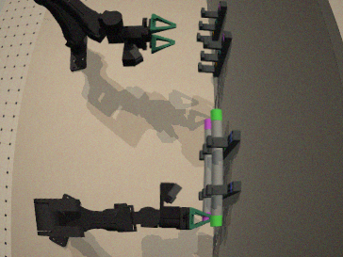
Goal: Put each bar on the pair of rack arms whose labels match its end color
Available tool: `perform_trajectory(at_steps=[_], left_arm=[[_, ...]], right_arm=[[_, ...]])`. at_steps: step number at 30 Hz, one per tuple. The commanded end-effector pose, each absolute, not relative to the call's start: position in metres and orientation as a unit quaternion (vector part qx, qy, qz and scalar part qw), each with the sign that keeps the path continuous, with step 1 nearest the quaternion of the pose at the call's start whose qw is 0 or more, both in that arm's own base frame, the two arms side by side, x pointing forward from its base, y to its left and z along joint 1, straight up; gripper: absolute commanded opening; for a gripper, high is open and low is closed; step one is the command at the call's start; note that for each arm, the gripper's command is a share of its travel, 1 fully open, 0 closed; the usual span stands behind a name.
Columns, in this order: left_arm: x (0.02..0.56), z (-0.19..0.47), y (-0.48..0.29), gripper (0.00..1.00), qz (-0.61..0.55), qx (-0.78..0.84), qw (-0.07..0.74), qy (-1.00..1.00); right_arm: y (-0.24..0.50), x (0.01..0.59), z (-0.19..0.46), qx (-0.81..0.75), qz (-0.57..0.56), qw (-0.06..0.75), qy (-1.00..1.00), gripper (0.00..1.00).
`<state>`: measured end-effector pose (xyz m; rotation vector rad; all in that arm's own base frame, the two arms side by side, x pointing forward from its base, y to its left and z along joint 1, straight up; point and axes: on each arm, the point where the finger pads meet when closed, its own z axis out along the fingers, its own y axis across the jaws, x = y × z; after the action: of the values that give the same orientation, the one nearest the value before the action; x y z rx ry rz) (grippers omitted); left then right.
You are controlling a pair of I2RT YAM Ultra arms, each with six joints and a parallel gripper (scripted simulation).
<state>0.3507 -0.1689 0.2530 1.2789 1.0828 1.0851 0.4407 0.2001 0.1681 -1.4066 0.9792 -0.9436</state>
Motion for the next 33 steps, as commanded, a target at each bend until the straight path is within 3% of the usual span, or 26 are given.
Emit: perform_trajectory(at_steps=[1, 33], left_arm=[[0.349, 0.249, -0.171, 1.00, 0.456, 0.541, 0.541, 0.456], [0.349, 0.249, -0.171, 1.00, 0.456, 0.541, 0.541, 0.456]], right_arm=[[0.197, 0.439, 0.193, -0.577, -0.409, 0.578, 0.408, 0.00], [0.197, 0.439, 0.225, -0.577, -0.411, 0.577, 0.407, 0.00]])
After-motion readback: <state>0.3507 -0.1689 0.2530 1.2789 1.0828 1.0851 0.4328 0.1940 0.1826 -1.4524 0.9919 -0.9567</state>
